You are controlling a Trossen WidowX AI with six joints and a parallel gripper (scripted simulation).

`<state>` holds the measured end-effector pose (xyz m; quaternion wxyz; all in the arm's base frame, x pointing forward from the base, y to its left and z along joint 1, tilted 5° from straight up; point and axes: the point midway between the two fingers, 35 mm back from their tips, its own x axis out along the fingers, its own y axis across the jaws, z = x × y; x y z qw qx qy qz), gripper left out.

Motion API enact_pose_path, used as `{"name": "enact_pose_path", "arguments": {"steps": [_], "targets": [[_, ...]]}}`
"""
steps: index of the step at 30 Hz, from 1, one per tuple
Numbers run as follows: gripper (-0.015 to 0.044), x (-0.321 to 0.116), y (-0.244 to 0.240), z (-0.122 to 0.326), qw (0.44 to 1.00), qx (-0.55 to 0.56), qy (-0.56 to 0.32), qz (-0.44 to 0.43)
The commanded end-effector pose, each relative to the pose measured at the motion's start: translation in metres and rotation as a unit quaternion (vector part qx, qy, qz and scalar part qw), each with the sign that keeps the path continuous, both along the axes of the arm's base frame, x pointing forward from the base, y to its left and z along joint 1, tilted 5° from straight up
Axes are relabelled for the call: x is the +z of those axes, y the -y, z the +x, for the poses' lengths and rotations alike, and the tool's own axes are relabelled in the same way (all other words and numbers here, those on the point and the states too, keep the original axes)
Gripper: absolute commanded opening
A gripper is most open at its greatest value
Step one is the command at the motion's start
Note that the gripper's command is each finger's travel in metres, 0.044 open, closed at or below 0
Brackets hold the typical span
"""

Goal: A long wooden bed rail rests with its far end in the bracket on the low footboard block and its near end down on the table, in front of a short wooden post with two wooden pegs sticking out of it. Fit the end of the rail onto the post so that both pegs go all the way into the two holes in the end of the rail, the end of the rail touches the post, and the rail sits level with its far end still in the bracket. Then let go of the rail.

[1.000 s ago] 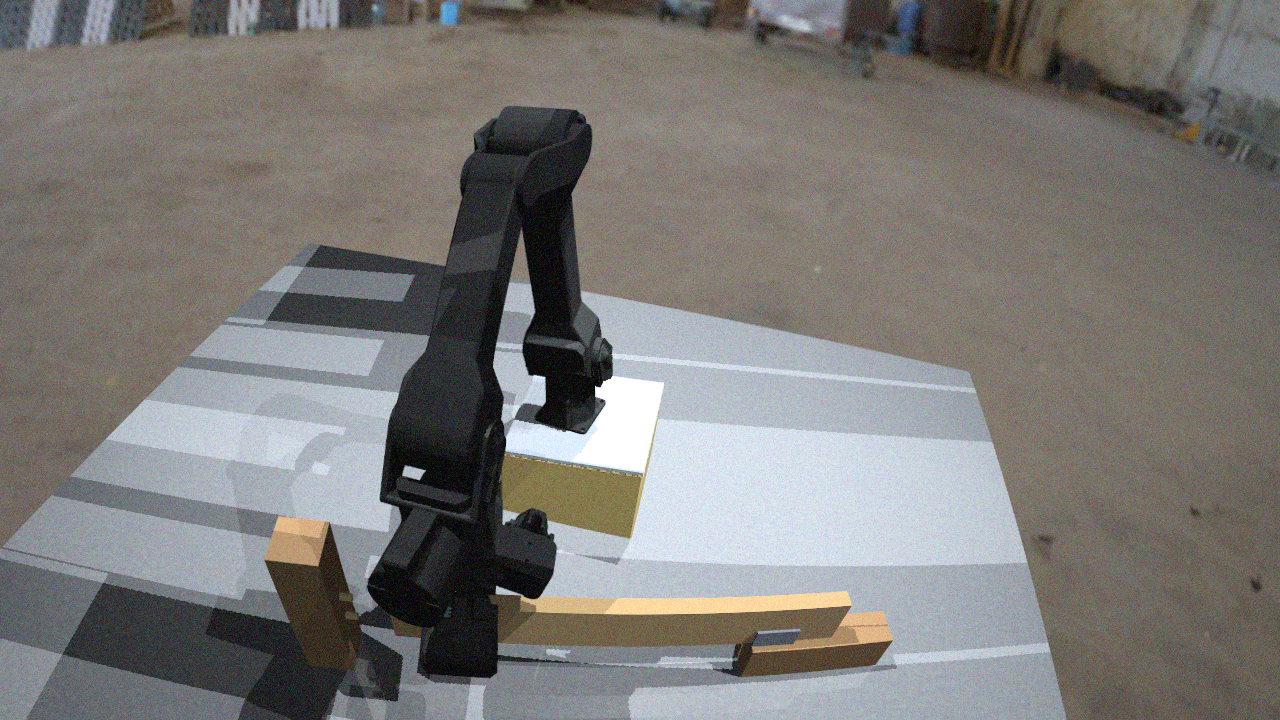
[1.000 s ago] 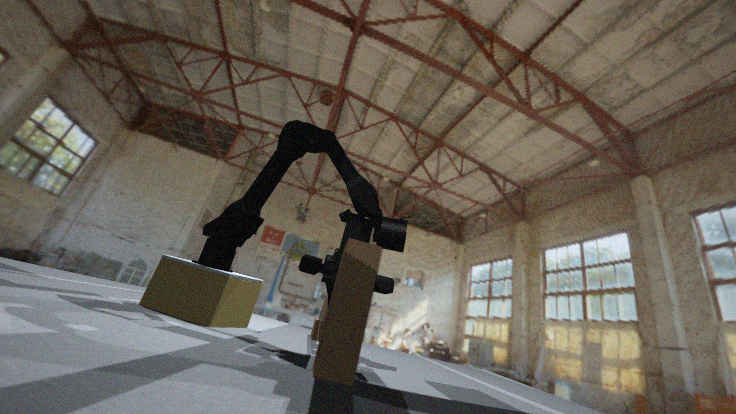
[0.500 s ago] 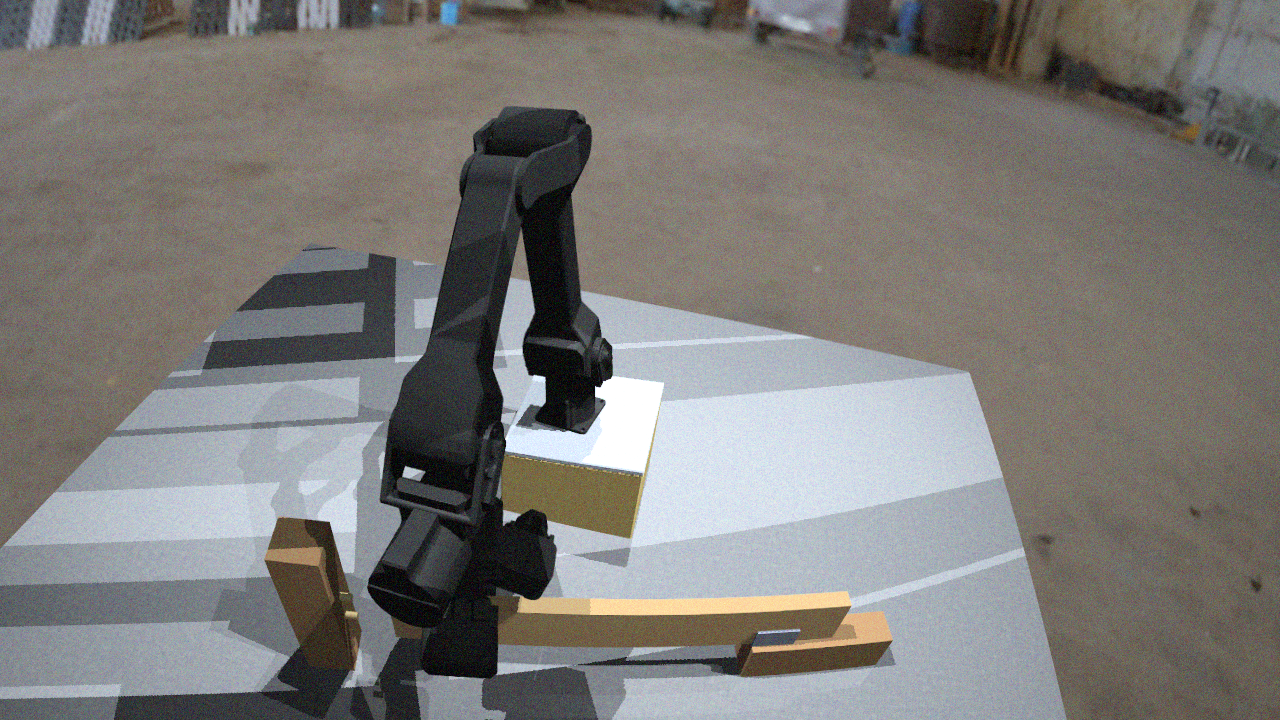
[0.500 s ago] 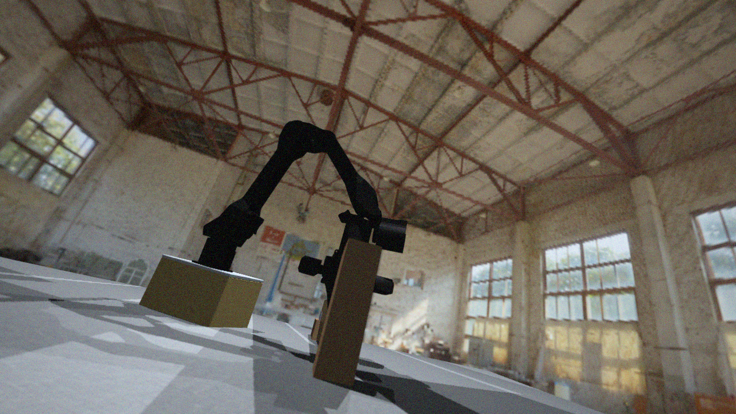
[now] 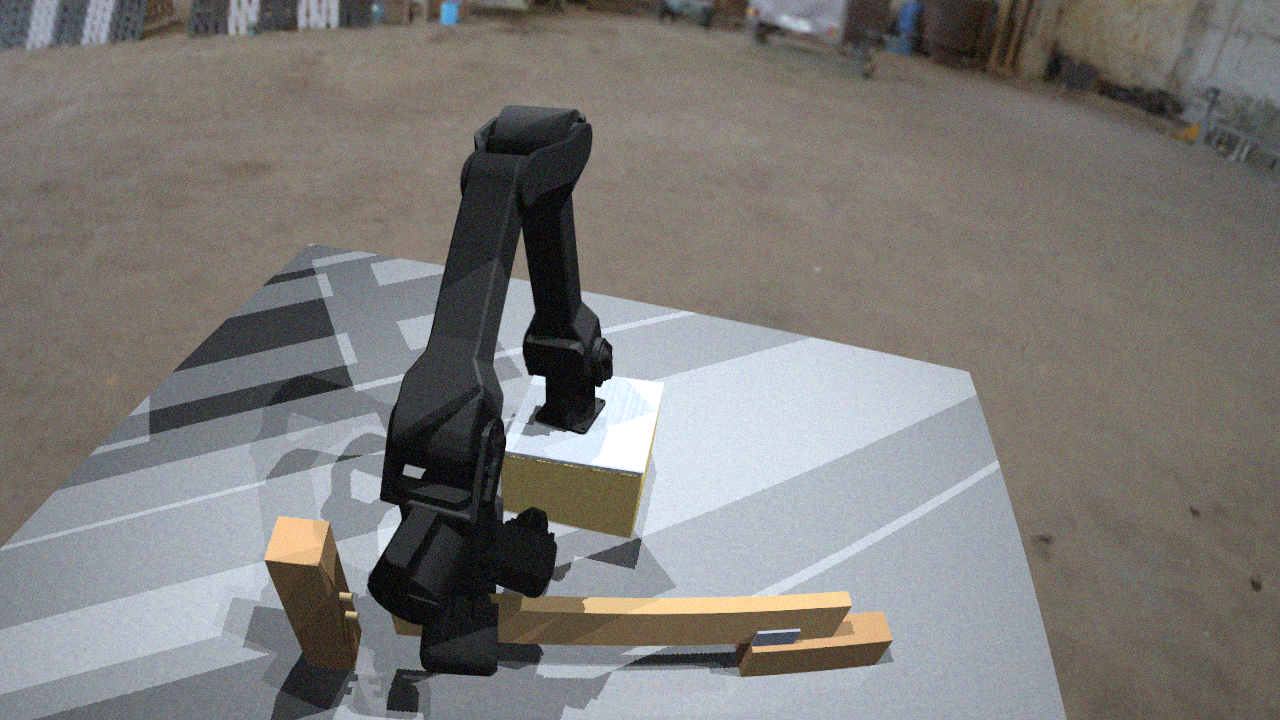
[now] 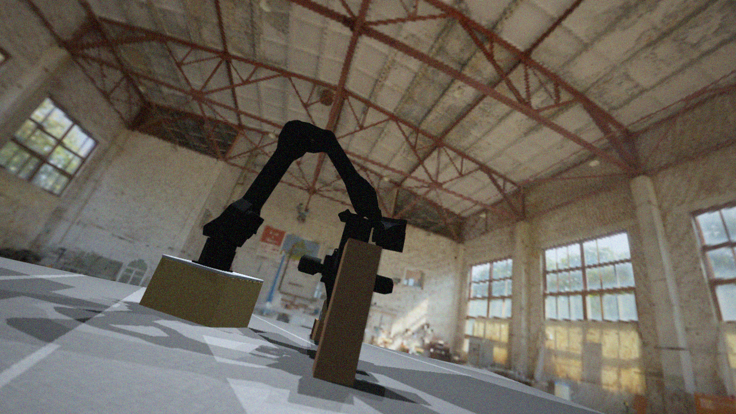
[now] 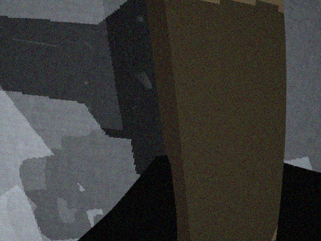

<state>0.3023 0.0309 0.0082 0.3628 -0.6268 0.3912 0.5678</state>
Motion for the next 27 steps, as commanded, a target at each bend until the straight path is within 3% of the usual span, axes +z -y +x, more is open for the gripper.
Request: {"name": "enact_pose_path", "arguments": {"steps": [1,27], "targets": [[0.0,0.001,-0.0004,0.0009,1.0,0.0,0.003,0.002],[0.0,0.0003,0.004,0.0021,1.0,0.0,0.003,0.002]]}}
